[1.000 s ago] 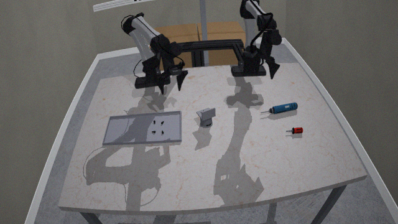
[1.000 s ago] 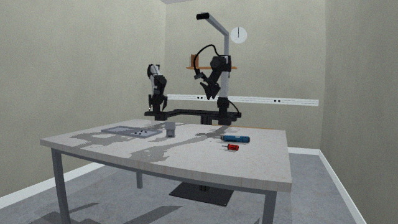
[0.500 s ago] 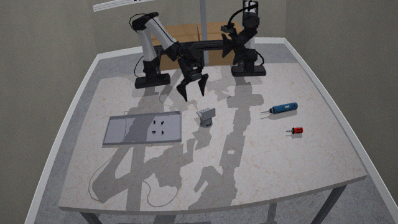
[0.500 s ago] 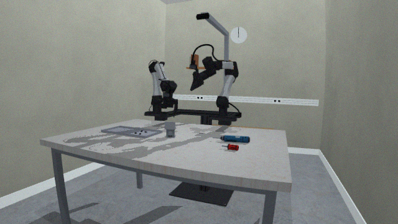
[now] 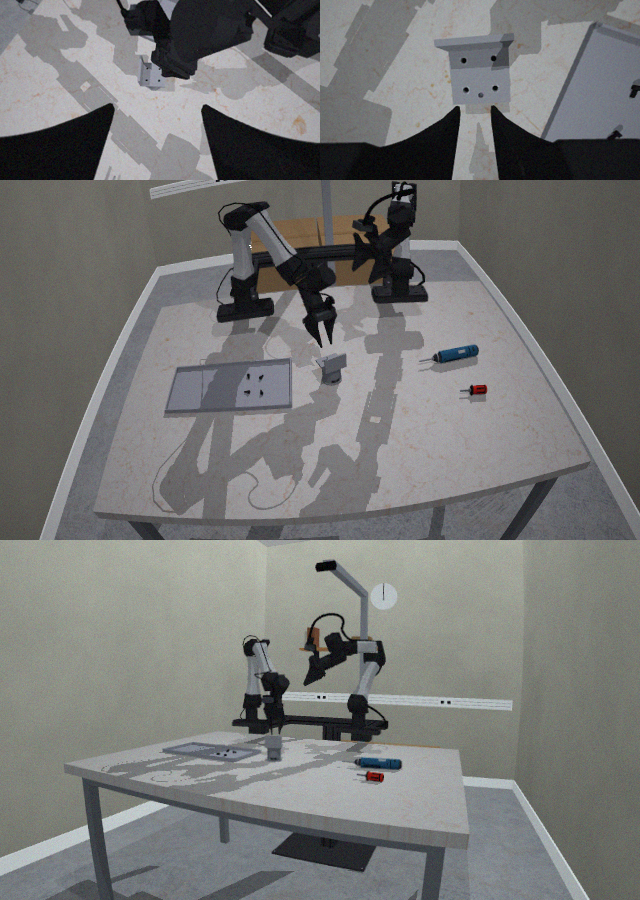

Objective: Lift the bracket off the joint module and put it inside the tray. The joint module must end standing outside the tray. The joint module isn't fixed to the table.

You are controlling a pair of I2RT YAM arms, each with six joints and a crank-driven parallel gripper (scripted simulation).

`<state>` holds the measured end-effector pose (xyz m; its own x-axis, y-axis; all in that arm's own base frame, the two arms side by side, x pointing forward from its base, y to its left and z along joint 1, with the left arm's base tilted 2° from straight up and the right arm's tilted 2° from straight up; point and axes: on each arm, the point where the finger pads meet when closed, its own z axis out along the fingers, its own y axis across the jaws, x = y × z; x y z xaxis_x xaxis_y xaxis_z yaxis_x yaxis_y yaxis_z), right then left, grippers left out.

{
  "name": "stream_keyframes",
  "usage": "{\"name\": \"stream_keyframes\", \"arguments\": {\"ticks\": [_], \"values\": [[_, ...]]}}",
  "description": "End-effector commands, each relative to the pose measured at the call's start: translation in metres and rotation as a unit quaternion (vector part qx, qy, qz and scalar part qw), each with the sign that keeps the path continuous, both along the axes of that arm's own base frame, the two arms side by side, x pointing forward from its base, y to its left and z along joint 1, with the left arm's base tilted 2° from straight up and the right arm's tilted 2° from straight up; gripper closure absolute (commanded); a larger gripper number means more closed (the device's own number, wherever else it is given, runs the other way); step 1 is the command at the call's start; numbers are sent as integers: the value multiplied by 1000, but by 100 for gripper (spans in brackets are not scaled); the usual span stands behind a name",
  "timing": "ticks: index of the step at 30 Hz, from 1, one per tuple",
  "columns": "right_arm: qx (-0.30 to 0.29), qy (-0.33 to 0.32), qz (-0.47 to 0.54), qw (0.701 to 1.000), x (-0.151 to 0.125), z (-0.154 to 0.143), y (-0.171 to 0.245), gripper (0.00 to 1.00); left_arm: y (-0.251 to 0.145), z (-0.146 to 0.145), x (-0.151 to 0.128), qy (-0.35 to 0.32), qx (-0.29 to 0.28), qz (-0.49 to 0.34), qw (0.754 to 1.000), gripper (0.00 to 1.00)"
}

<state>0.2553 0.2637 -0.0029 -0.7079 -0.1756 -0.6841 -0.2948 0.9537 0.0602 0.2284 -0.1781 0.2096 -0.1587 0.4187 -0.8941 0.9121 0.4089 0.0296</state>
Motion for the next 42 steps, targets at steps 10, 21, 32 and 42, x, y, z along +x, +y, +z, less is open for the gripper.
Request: {"name": "stream_keyframes", "arguments": {"ticks": [10,21,32,42], "values": [[97,184,-232,950,10,16,35,70,-2,8,3,-13,-7,1,1000,0],[133,280,-416,855,23,33,45,70,-2,8,3,-13,-7,1,1000,0],[146,331,-610,705,52,31,28,70,-2,8,3,-13,-7,1,1000,0],[144,329,-631,688,64,17,23,70,-2,8,3,-13,-7,1,1000,0]]}}
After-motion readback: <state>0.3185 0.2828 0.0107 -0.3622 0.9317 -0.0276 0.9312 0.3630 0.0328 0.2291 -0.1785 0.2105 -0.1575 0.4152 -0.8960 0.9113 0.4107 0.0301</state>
